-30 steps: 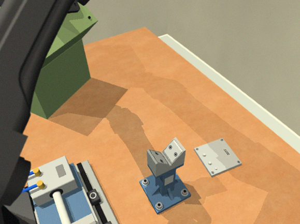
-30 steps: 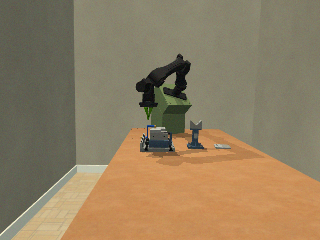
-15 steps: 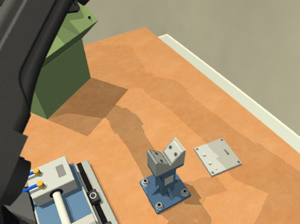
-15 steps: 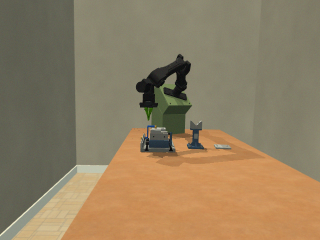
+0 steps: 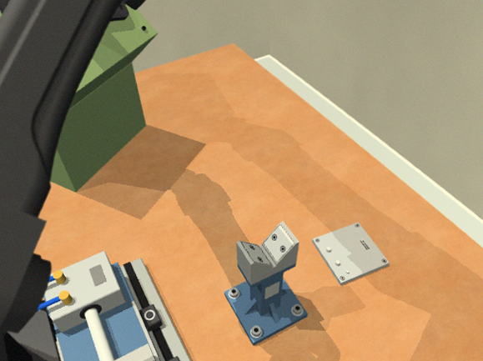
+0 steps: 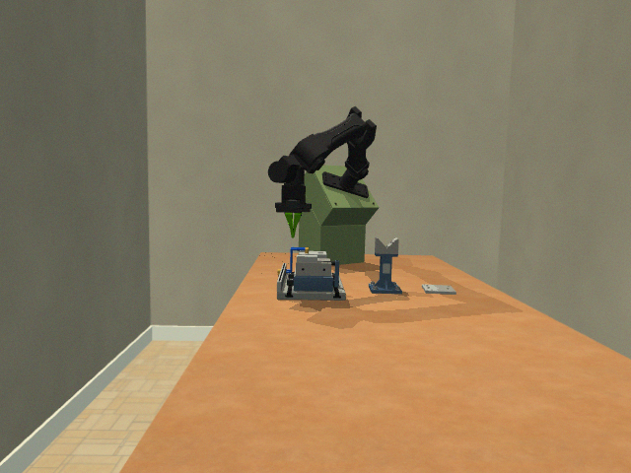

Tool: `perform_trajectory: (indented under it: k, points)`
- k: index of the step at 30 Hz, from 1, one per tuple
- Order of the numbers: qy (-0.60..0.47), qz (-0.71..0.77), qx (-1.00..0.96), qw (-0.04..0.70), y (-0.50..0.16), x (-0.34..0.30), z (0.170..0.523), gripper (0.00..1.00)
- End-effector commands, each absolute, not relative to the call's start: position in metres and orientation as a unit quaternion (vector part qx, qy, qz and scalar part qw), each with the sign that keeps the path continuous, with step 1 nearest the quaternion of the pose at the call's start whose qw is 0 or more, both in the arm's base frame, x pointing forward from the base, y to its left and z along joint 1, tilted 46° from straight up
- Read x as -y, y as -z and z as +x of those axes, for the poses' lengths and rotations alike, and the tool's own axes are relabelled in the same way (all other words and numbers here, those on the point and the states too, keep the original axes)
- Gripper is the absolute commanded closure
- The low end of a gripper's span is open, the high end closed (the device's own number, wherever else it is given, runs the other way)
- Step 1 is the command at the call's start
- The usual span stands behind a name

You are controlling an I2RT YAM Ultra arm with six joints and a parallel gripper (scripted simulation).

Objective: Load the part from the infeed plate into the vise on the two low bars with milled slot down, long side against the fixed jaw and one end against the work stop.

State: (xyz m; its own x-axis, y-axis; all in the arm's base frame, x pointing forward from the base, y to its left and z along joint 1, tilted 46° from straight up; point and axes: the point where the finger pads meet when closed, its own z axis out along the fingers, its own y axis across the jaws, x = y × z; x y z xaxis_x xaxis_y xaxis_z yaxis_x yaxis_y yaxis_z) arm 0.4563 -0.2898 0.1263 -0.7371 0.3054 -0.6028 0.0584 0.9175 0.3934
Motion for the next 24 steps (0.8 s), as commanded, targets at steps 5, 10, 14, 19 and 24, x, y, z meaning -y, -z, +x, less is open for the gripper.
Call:
perform_trajectory:
  k: [5, 10, 14, 19, 24]
  points:
    - [-0.177, 0.105, -0.912, 0.356, -0.126, 0.295, 0.457, 1.0]
    - [-0.181, 0.104, -0.914, 0.348, -0.114, 0.289, 0.463, 1.0]
    - [-0.18, 0.111, -0.915, 0.344, -0.106, 0.292, 0.462, 1.0]
    - [-0.176, 0.105, -0.914, 0.35, -0.108, 0.288, 0.471, 1.0]
    - [-0.175, 0.111, -0.913, 0.35, -0.104, 0.293, 0.47, 1.0]
